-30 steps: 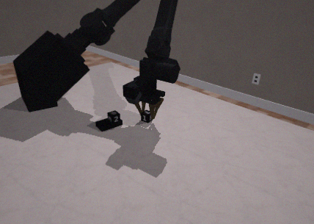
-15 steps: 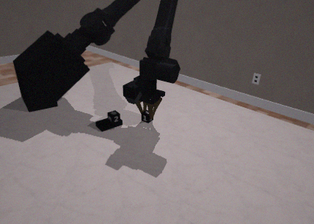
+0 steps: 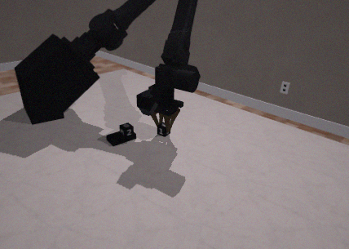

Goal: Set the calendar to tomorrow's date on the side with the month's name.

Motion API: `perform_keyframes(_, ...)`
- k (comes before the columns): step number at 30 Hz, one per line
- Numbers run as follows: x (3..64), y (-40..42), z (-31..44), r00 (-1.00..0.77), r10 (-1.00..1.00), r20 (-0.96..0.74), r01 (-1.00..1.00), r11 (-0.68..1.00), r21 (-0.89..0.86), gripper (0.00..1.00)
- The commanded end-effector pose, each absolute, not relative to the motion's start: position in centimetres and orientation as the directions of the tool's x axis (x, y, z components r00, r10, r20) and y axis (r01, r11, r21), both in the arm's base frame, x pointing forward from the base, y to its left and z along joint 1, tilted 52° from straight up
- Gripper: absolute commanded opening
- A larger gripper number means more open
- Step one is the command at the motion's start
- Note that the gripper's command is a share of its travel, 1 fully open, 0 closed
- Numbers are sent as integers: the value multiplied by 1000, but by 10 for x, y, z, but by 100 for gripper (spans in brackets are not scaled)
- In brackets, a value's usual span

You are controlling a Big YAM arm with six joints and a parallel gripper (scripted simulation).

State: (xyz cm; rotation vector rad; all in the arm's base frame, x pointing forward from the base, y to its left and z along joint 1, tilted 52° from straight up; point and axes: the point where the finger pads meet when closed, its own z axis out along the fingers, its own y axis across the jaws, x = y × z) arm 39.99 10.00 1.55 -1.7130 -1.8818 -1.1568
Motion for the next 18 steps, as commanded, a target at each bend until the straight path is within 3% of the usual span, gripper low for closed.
perform_keyframes(1,399,106,15,-212,660,721,943,-54,327,27)
perform_keyframes(18,398,105,17,-215,660,720,943,-50,328,27)
